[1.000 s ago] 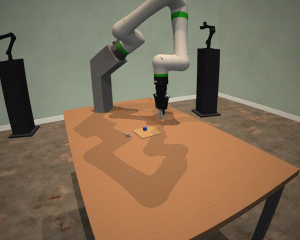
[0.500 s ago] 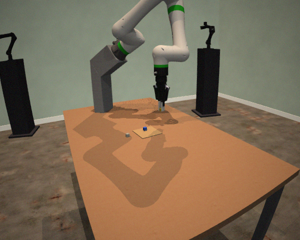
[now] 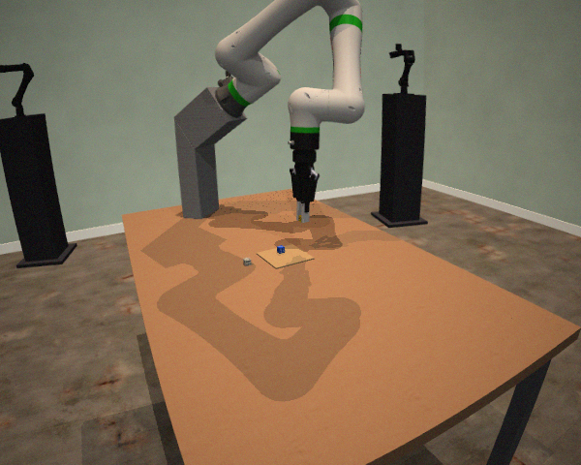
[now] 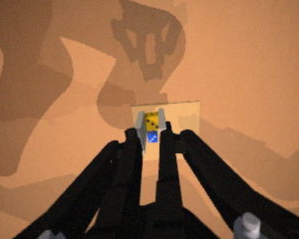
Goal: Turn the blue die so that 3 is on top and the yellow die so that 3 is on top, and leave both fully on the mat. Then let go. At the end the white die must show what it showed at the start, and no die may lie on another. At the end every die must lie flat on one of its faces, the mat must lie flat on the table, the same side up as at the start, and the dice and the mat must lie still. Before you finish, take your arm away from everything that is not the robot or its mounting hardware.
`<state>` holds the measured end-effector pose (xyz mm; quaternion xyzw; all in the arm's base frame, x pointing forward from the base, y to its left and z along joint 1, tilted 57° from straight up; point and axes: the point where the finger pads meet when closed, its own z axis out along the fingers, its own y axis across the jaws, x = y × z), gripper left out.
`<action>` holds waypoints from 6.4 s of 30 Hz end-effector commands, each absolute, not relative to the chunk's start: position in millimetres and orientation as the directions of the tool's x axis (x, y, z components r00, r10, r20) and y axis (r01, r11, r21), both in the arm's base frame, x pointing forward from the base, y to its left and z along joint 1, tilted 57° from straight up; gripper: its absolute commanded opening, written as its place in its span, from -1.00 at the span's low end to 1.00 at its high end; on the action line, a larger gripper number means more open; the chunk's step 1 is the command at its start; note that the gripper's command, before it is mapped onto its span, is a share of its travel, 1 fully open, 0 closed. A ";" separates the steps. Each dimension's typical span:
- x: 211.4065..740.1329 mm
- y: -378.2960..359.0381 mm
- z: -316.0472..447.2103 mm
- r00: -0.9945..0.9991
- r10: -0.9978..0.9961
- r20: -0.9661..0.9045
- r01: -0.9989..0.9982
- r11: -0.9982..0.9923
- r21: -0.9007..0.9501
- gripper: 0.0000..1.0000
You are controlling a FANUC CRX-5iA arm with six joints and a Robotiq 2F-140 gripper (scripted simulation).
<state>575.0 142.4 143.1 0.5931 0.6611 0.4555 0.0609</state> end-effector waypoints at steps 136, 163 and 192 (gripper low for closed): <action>692.1 116.1 76.4 -0.197 0.788 0.583 0.762 -0.252 0.597 -0.81; 692.1 116.1 76.4 -0.197 0.788 0.583 0.762 -0.252 0.597 -0.67; 674.9 100.5 91.8 -0.197 0.788 0.583 0.762 -0.252 0.597 -0.57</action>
